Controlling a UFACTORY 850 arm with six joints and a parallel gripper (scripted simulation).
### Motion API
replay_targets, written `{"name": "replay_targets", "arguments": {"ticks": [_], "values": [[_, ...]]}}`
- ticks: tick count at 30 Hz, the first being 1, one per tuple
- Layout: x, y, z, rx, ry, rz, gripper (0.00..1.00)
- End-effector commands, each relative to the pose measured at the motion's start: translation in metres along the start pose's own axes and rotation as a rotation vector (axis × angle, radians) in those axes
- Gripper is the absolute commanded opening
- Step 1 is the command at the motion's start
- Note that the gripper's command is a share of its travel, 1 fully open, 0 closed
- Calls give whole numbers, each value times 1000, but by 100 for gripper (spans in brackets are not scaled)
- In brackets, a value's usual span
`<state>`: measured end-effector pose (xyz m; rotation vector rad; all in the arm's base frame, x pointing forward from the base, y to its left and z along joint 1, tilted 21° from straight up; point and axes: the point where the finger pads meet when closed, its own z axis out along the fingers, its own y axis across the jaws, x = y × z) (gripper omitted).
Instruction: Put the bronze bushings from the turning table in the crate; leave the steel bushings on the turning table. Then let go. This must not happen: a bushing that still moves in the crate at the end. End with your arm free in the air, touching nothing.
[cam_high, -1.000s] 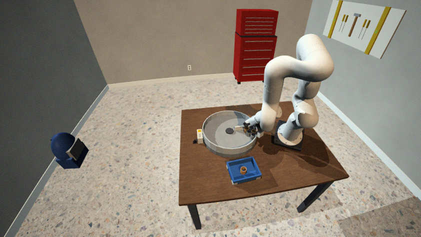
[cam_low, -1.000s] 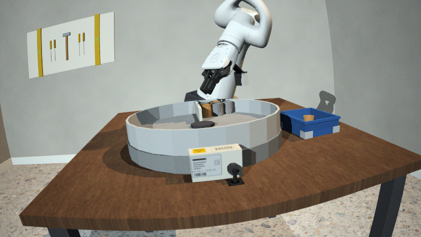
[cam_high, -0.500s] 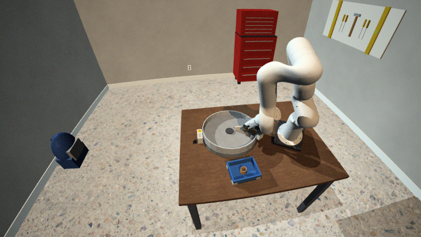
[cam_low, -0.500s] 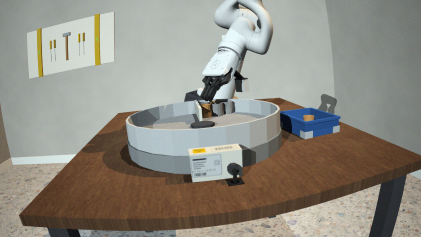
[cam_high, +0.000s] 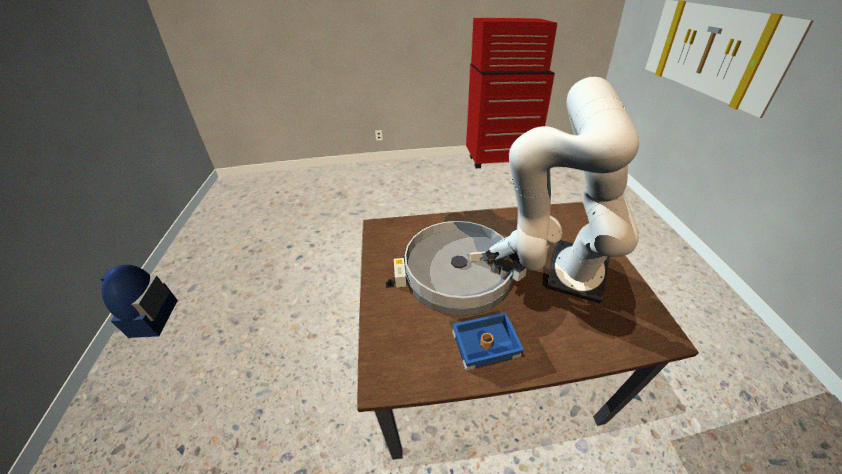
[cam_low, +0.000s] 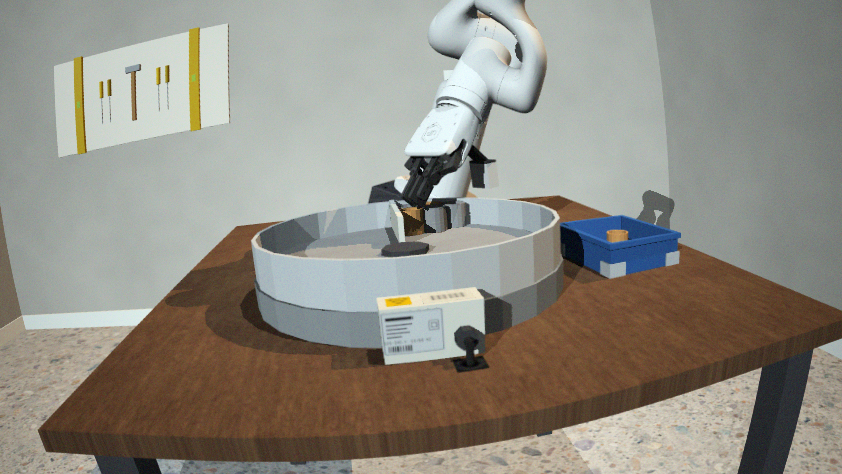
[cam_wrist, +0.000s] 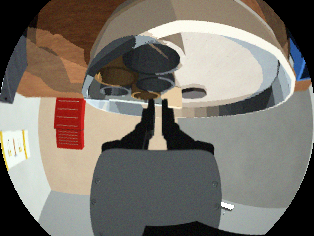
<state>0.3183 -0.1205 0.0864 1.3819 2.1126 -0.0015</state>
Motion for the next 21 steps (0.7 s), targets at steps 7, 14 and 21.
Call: {"name": "replay_targets", "arguments": {"ticks": [7,14,21], "values": [[0,0,1,-1,-1,0,10],[7,0,8,-1,-1,0,10],[7,0,9,-1,-1,0,10]]}}
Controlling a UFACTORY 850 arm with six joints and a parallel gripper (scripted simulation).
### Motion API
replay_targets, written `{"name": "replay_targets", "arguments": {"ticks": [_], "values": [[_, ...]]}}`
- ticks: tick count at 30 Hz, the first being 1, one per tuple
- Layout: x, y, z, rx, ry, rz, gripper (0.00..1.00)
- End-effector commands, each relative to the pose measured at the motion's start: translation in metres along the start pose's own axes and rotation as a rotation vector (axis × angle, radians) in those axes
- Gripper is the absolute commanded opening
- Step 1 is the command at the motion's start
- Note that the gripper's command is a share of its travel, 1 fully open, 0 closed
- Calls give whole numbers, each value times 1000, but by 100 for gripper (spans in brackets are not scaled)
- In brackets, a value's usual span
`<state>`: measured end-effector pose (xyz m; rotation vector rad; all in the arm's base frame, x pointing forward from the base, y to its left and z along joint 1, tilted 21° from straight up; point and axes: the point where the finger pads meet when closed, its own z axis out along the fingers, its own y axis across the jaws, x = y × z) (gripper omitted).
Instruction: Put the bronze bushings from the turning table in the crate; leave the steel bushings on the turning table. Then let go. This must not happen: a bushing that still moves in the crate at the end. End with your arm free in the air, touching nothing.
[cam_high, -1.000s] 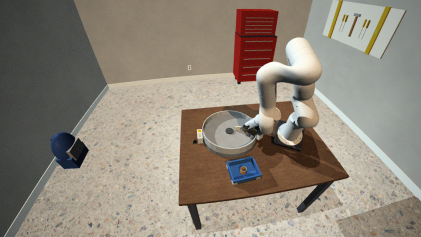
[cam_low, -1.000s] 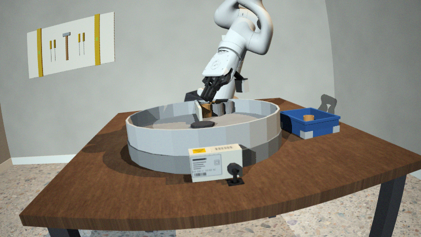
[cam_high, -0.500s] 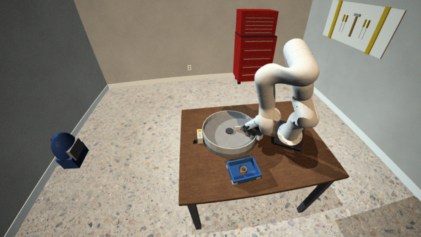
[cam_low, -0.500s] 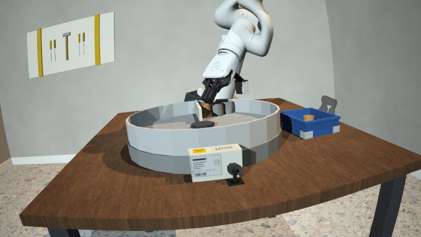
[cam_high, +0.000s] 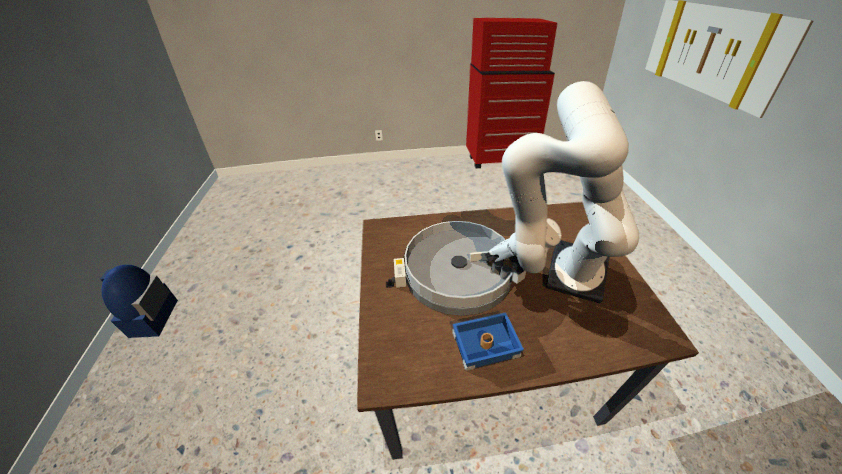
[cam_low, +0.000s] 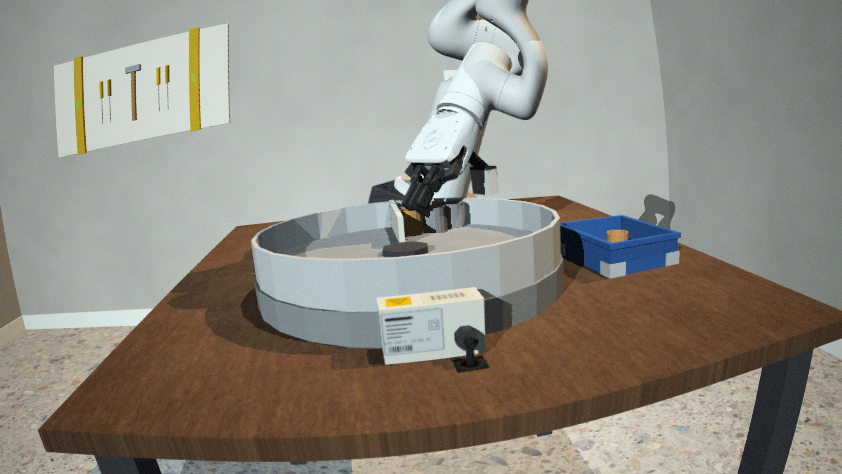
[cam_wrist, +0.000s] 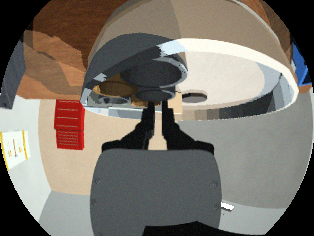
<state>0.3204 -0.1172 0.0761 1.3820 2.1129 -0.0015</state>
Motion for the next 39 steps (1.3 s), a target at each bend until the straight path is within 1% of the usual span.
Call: {"name": "replay_targets", "arguments": {"ticks": [1,7,8,39], "values": [[0,0,1,-1,-1,0,10],[0,0,1,-1,-1,0,10],[0,0,1,-1,-1,0,0],[0,0,1,-1,-1,0,0]]}}
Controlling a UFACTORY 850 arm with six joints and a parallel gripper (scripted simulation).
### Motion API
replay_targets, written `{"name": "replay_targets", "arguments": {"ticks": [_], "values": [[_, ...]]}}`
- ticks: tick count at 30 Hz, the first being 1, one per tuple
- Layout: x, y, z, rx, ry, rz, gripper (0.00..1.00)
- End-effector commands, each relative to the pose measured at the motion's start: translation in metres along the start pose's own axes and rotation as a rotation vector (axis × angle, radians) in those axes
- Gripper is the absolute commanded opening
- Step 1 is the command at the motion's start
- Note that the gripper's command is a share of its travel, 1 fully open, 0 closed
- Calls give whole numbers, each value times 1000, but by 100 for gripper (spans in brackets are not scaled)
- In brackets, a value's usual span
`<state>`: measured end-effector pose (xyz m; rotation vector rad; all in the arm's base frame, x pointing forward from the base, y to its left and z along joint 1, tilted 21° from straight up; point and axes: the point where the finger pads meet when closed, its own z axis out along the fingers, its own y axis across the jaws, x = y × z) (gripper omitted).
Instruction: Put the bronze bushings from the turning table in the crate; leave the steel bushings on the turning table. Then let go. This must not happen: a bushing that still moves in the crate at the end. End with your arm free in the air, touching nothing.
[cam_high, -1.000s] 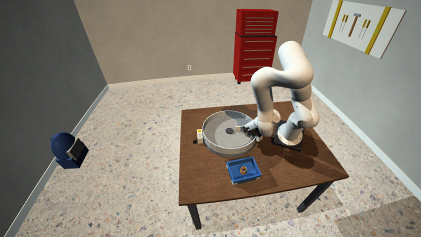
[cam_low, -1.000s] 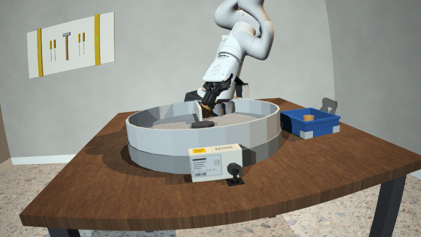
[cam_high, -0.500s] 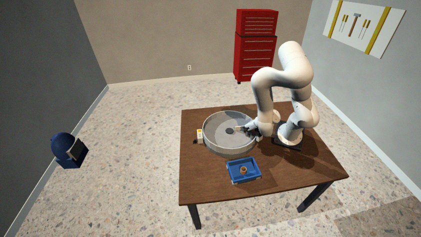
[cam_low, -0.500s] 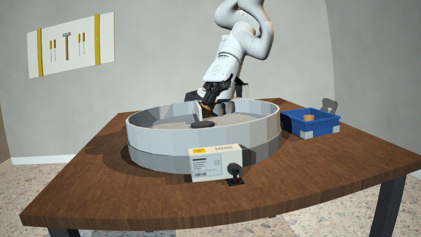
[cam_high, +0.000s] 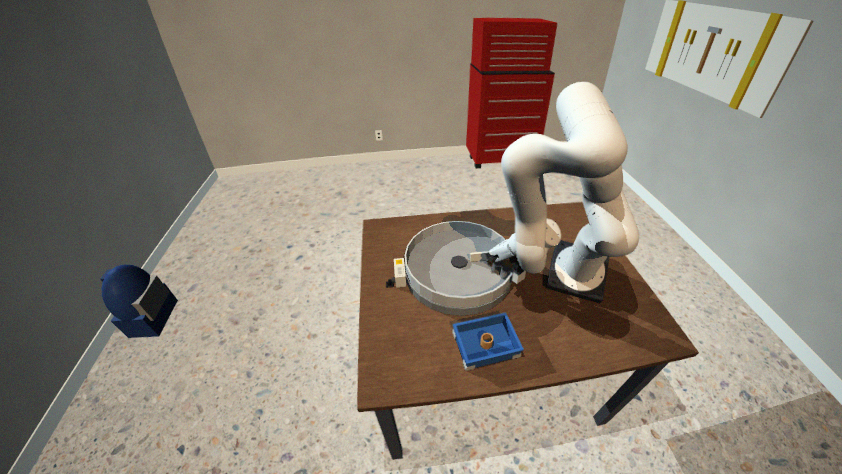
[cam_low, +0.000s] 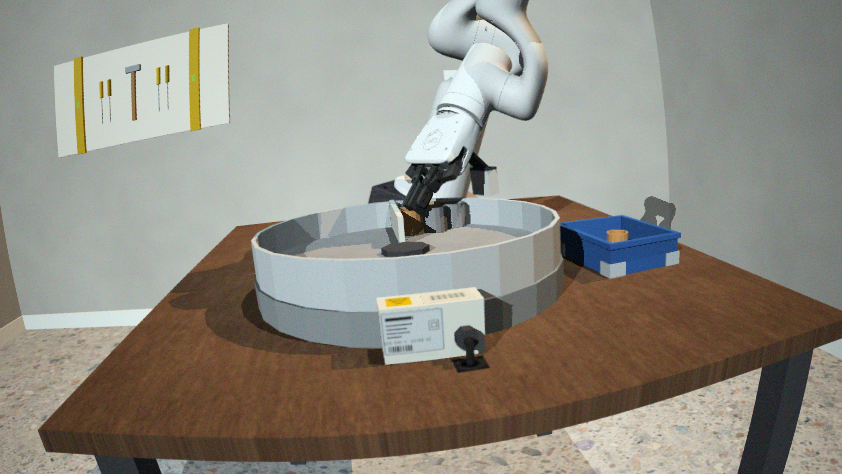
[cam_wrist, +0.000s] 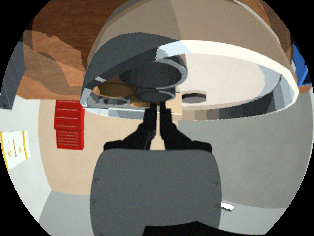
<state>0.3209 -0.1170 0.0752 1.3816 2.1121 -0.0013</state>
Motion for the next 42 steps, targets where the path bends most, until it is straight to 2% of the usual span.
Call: {"name": "replay_targets", "arguments": {"ticks": [1,18,24,36,42], "values": [[0,0,0,0,0,0,0],[-2,0,-3,0,0,0,0],[-10,0,-11,0,0,0,0],[-43,0,-51,0,0,0,0],[-48,0,-56,0,0,0,0]]}}
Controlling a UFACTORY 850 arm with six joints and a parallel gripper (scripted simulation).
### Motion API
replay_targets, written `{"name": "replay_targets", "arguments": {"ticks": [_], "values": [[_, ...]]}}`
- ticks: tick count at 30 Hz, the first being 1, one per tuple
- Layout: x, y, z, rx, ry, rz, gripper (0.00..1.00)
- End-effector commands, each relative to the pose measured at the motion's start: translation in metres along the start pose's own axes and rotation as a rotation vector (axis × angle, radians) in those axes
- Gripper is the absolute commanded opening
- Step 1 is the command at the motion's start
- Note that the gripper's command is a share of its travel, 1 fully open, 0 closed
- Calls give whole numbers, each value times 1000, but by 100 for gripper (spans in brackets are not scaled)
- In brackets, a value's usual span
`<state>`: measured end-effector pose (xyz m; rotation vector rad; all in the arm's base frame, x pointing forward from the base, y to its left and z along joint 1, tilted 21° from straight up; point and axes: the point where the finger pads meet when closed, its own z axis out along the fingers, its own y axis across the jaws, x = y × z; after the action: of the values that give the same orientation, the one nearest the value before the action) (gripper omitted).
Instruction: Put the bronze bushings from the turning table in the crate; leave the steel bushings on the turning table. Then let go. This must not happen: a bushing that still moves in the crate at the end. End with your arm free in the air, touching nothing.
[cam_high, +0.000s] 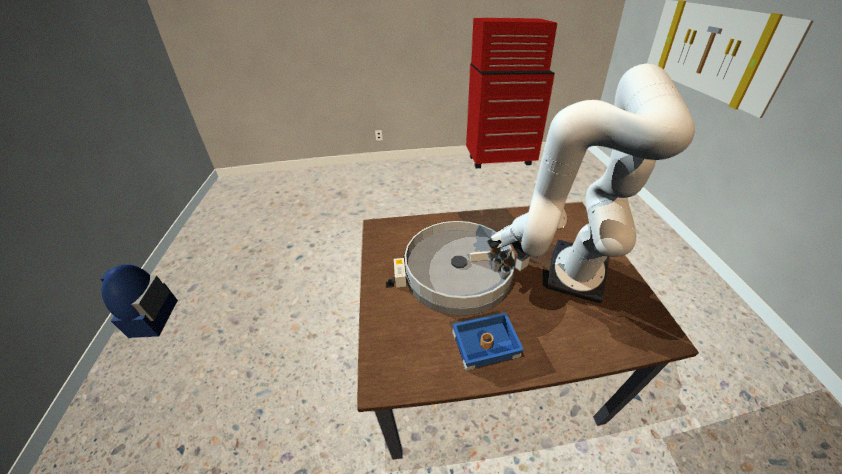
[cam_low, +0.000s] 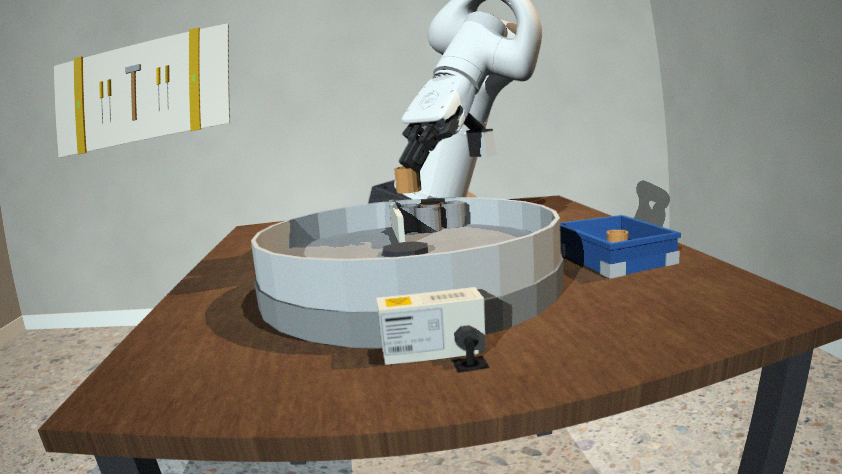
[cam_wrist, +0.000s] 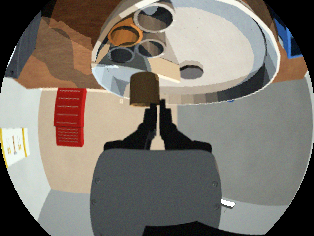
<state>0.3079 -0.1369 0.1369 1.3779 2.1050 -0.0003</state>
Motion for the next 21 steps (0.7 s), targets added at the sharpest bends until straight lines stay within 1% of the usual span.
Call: {"name": "replay_targets", "arguments": {"ticks": [1,21], "values": [[-5,0,-7,5,6,0,0],[-4,2,-8,5,6,-1,0]]}}
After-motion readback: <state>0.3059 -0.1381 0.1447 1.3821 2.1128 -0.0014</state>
